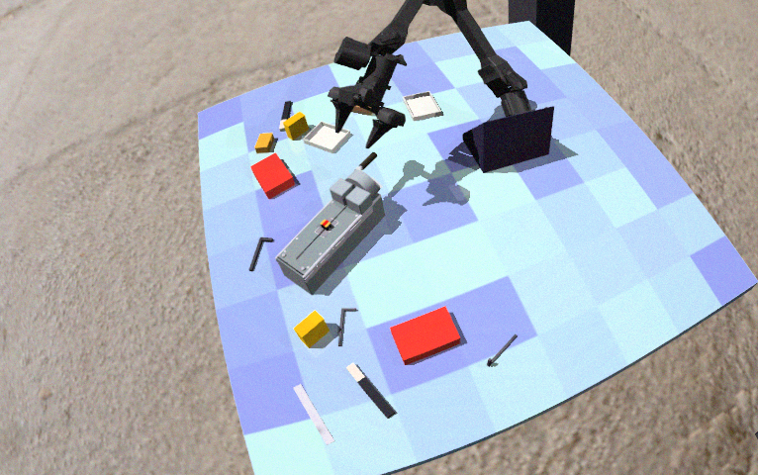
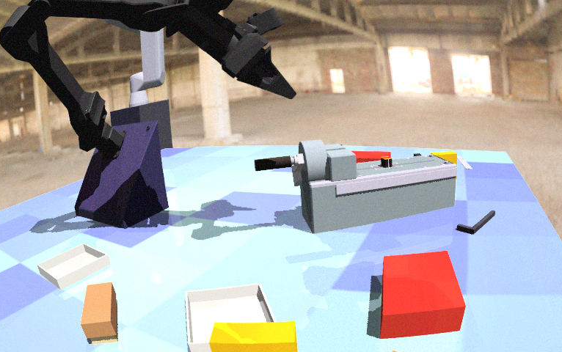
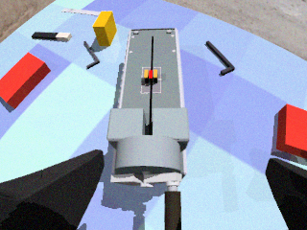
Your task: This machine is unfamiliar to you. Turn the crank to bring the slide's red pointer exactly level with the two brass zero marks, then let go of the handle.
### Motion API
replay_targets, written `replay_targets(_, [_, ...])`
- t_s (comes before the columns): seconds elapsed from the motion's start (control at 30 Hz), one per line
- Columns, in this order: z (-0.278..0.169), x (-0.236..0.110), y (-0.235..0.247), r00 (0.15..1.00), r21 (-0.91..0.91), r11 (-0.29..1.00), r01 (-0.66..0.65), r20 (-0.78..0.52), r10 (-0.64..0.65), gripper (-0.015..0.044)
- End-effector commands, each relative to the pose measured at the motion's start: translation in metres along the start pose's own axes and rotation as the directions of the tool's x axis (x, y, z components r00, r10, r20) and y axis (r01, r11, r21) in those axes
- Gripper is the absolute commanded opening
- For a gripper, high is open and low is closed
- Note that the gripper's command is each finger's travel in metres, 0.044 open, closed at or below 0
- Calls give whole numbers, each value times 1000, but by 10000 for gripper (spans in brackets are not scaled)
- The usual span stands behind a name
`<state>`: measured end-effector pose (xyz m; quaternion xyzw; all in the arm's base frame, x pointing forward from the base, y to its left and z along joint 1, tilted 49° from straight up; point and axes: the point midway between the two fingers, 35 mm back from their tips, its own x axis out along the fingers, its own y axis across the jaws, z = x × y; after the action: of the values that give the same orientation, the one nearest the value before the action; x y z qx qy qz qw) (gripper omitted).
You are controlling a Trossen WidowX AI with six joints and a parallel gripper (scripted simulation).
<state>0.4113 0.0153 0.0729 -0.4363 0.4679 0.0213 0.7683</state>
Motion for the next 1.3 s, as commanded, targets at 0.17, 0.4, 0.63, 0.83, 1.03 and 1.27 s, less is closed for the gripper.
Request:
replay_targets(0.17, [-14, -8, 1, 999, -47, 998, -38, 28, 39, 440])
replay_targets(0.4, [-41, 21, 0, 999, -49, 998, -38, 28, 40, 440])
replay_targets(0.63, [-53, 32, 0, 999, -51, 998, -37, 29, 38, 440])
replay_targets(0.83, [-58, 38, 0, 999, -51, 998, -37, 29, 39, 440])
replay_targets(1.03, [-64, 46, 0, 999, -51, 998, -38, 28, 39, 440])
replay_targets(1.27, [-72, 54, -1, 999, -51, 998, -37, 28, 39, 440])
